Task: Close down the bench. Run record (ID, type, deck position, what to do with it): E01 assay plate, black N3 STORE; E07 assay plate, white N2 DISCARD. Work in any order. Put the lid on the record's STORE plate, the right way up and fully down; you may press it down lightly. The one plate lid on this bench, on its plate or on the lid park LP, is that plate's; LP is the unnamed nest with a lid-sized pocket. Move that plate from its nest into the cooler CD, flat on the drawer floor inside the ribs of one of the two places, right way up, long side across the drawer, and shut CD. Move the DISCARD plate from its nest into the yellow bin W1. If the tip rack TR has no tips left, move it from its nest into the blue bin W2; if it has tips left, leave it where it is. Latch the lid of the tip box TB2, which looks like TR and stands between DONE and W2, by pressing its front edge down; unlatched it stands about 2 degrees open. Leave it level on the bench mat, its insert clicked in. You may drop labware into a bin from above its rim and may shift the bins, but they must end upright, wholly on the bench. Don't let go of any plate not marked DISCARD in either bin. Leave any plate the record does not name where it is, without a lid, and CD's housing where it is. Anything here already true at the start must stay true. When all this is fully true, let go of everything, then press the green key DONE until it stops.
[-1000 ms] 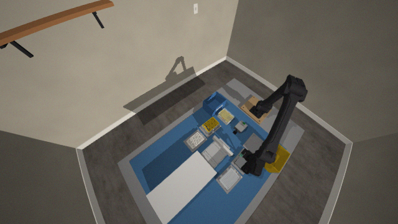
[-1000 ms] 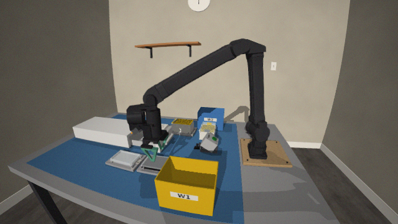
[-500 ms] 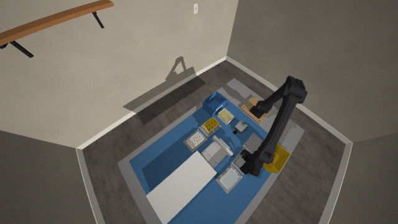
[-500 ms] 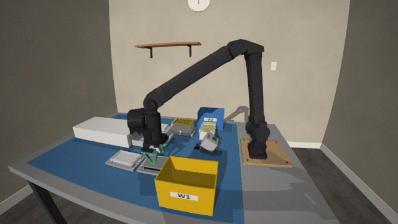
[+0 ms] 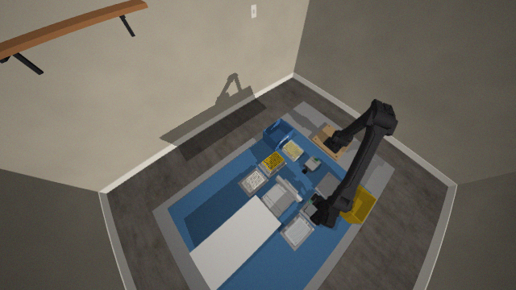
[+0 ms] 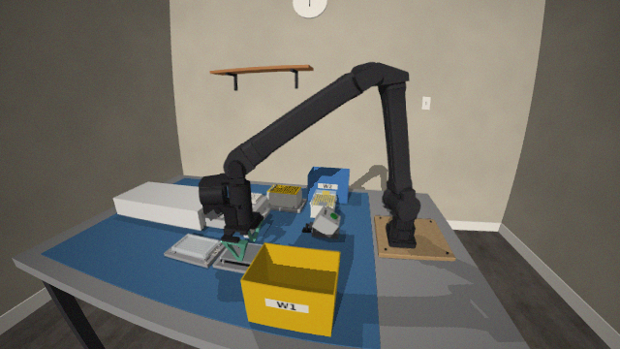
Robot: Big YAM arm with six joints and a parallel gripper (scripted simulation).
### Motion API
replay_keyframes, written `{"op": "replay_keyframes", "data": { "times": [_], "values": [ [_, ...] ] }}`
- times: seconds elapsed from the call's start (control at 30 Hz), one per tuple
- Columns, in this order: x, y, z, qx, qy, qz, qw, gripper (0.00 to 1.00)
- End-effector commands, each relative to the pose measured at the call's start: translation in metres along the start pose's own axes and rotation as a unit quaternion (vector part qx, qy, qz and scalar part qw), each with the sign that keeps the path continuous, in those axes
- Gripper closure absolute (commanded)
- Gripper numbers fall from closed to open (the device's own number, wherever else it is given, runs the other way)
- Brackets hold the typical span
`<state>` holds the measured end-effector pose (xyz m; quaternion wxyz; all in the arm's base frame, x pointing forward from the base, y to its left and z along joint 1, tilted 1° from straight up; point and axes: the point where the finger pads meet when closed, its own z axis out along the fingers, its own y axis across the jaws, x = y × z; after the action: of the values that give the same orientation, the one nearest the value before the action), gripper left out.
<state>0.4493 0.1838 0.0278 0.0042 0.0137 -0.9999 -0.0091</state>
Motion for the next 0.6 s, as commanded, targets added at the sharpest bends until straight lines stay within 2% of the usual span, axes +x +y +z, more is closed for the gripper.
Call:
{"op": "replay_keyframes", "data": {
  "times": [0.0,0.43,0.47,0.57],
  "values": [
    [-0.003,0.006,0.005,-0.002,-0.006,-0.005,1.000,0.00],
    [-0.003,0.006,0.020,-0.002,-0.006,-0.004,1.000,0.00],
    [-0.016,0.011,0.005,-0.010,-0.026,-0.004,1.000,0.00],
    [-0.015,0.007,0.003,-0.008,-0.022,-0.001,1.000,0.00]
  ]
}}
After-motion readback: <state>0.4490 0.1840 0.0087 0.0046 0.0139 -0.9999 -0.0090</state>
